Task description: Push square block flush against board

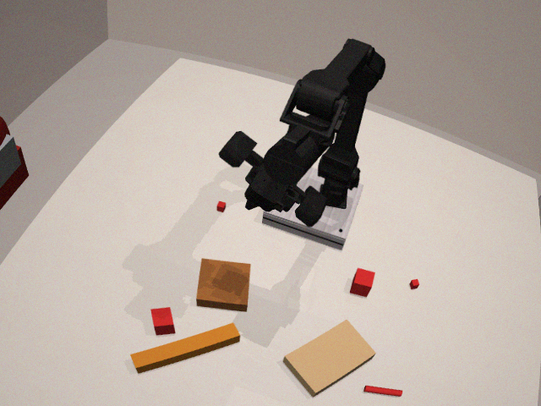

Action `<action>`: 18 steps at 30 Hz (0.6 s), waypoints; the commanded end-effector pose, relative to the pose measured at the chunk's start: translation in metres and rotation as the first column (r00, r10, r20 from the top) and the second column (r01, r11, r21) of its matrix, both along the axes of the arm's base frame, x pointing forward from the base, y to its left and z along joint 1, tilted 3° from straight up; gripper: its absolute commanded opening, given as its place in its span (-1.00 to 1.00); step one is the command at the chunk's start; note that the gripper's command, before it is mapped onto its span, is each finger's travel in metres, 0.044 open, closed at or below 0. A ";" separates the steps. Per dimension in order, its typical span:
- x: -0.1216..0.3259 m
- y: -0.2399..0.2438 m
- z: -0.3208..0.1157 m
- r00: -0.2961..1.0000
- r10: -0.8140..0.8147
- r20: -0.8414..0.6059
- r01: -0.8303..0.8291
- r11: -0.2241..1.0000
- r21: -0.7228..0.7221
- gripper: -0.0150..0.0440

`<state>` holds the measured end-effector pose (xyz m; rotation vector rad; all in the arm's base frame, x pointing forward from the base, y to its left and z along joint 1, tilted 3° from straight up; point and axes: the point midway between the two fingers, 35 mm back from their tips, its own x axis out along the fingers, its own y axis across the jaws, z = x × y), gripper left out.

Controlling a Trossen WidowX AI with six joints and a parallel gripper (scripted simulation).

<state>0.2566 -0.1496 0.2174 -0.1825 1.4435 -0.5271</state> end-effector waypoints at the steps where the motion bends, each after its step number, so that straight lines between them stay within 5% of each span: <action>1: 0.020 0.002 -0.018 0.996 -0.080 0.028 0.078 0.995 0.065 -0.49; 18: 0.098 0.016 -0.118 0.847 -0.531 0.034 0.486 0.798 0.357 -0.49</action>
